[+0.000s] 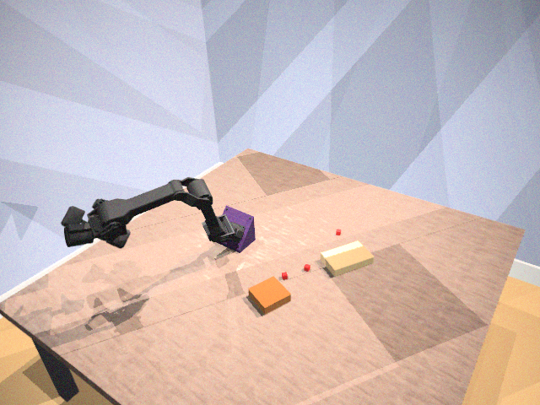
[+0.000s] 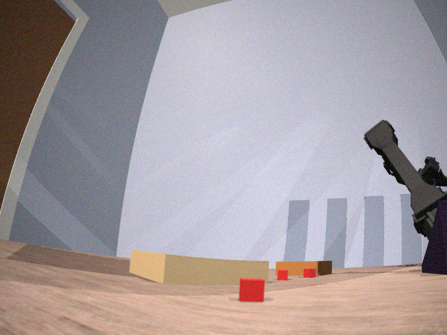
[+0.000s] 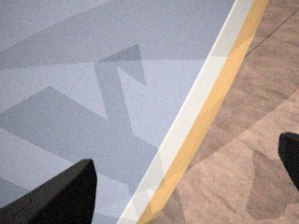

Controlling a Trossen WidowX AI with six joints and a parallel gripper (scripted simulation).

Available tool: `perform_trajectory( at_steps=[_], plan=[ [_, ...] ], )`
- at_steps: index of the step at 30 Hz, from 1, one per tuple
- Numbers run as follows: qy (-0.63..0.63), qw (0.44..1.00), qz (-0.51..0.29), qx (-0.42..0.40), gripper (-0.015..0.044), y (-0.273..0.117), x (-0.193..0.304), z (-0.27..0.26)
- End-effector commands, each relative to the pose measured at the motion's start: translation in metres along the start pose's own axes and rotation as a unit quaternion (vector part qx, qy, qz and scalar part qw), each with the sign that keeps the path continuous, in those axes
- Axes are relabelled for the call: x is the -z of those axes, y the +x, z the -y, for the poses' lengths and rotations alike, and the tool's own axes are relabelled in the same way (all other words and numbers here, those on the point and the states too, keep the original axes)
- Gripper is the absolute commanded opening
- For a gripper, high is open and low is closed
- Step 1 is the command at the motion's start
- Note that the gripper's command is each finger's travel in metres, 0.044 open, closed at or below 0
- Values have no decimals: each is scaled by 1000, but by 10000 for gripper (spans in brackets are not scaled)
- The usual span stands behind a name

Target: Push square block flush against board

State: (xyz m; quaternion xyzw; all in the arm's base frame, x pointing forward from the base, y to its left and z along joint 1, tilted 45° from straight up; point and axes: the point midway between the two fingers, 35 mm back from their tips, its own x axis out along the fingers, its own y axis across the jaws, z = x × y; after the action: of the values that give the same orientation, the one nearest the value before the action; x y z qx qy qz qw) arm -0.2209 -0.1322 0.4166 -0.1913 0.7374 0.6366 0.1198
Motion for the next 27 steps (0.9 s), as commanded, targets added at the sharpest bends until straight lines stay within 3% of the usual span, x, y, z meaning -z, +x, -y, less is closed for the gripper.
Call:
perform_trajectory(
  at_steps=[1,15,27],
  plan=[
    [0,1000,0,0,374,0,0,0],
    [-93,993,-72,14,6,-7,42,19],
    [-203,966,-159,19,0,-24,89,47]
  ],
)
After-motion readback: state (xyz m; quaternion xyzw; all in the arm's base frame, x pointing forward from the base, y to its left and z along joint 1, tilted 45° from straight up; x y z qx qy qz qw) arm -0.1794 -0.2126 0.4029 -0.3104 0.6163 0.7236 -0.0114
